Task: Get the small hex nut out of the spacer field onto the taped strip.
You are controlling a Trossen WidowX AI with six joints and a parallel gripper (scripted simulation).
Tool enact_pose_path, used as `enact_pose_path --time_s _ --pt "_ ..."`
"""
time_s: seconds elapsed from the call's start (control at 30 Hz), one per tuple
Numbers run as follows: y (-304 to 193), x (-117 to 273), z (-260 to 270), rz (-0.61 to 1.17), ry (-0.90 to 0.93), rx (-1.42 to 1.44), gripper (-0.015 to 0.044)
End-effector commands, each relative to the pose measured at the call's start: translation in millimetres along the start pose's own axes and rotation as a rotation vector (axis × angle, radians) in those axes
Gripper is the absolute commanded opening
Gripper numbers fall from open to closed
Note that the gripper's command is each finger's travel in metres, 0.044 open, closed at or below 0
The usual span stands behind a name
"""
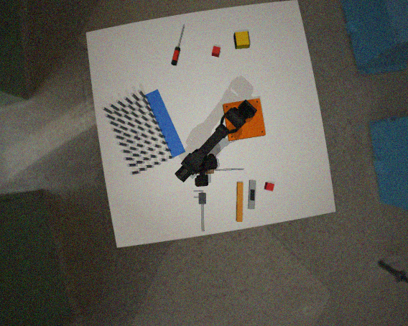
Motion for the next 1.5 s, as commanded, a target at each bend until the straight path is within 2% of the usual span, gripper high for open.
enact_pose_path --time_s 0.0,1.43,1.47 --pt "-1 -2 0 -0.004 -0.005 0.004 0.0280" --pt "-13 -65 22 -0.004 -0.005 0.004 0.0280" --pt "-13 -65 22 -0.004 -0.005 0.004 0.0254"
Point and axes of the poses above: the point midway between the two fingers, 35 mm back from their tips, its own x axis back along the fingers, its own z axis across the jaws, y = z × x, the point moved 5 cm from there along x, back along the fingers, and after that the axes turned 12 degrees about x, right-handed, at the moved point
